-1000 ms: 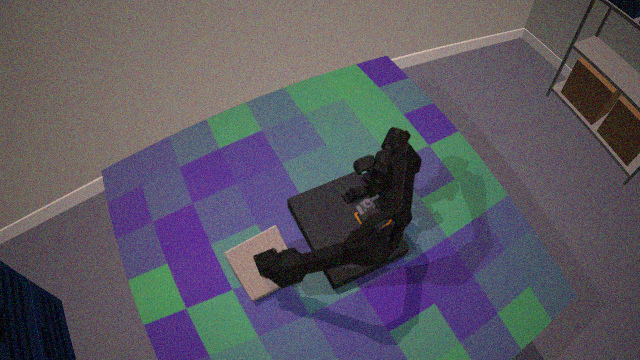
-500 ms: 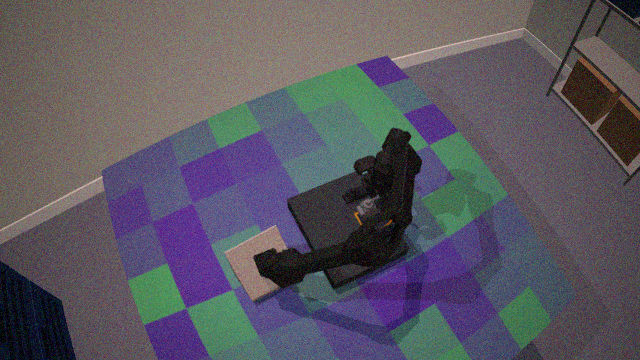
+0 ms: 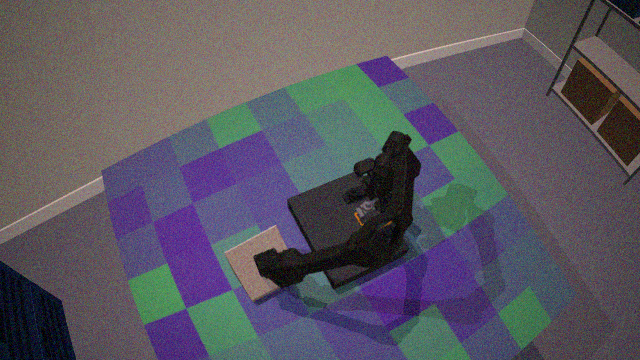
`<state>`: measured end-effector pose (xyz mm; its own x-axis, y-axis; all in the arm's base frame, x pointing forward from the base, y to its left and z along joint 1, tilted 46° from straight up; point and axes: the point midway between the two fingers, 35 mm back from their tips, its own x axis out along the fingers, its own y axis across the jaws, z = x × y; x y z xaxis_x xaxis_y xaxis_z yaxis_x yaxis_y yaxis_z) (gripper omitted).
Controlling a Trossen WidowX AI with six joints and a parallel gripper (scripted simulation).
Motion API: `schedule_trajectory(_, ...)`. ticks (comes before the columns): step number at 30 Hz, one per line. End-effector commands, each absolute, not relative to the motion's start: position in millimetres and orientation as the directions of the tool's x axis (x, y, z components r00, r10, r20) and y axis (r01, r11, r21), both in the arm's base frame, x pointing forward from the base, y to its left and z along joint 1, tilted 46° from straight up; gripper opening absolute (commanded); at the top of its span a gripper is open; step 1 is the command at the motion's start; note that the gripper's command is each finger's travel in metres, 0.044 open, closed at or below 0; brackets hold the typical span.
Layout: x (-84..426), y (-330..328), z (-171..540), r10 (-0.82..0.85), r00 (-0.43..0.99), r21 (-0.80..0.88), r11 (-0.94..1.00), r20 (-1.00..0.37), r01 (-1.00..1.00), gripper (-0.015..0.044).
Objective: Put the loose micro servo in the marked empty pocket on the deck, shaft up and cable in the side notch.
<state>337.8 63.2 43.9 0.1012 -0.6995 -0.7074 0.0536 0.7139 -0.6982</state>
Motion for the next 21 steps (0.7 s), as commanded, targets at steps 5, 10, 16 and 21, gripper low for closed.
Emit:
schedule_trajectory(5, 338.5, 57.9, 40.0, -0.703, 0.104, -0.702, 0.710, -0.704, 0.051, 0.0000)
schedule_trajectory(10, 338.9, 55.6, 37.8, -0.703, 0.104, -0.702, 0.710, -0.704, 0.051, 0.0000)
schedule_trajectory(16, 339.4, 52.2, 34.4, -0.703, 0.104, -0.702, 0.710, -0.703, 0.051, 0.0000)
schedule_trajectory(21, 339.7, 49.9, 32.2, -0.703, 0.104, -0.702, 0.710, -0.703, 0.051, 0.0000)
